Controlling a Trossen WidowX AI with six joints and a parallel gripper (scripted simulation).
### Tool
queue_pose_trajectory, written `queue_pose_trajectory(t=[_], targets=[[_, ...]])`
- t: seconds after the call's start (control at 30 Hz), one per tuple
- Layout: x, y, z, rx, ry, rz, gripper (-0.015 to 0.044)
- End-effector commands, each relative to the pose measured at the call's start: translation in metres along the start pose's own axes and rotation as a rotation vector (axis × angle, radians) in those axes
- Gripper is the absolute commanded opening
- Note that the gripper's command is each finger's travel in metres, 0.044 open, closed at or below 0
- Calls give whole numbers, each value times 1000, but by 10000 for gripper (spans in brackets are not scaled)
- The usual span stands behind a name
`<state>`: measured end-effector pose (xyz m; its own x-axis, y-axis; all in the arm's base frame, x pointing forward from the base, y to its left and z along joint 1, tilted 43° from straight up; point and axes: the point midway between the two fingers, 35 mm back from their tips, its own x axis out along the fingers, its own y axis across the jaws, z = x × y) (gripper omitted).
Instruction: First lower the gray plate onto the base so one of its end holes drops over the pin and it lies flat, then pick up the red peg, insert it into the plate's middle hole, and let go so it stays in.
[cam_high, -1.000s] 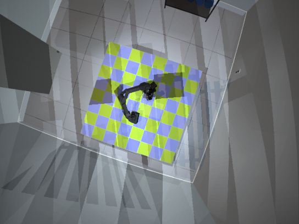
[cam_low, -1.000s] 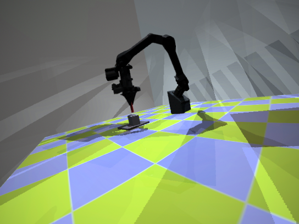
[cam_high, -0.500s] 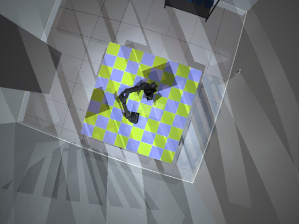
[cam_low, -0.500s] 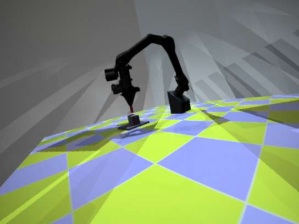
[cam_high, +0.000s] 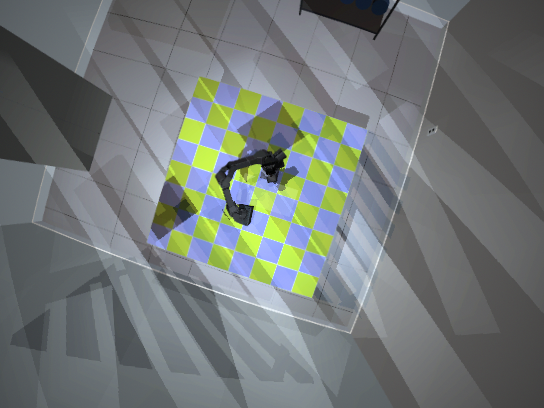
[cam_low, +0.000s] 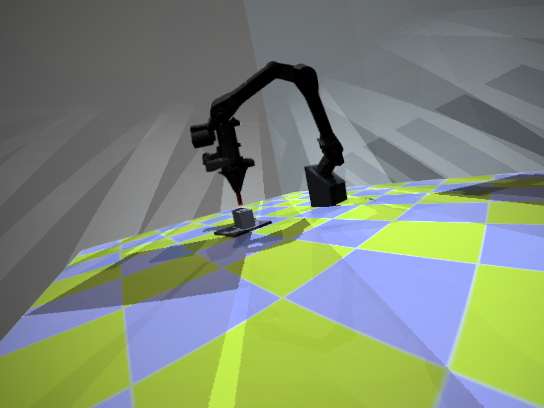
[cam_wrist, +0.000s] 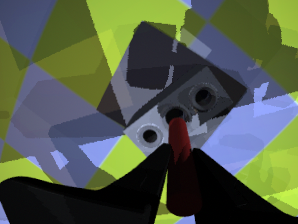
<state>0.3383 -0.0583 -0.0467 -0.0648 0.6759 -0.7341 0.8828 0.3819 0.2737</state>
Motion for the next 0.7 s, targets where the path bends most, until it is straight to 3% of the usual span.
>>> queue_pose_trajectory(t=[0.0, 0.67], targets=[[1, 0, 0, 0, 0, 0, 0], [16, 2, 1, -11, -3, -4, 0]])
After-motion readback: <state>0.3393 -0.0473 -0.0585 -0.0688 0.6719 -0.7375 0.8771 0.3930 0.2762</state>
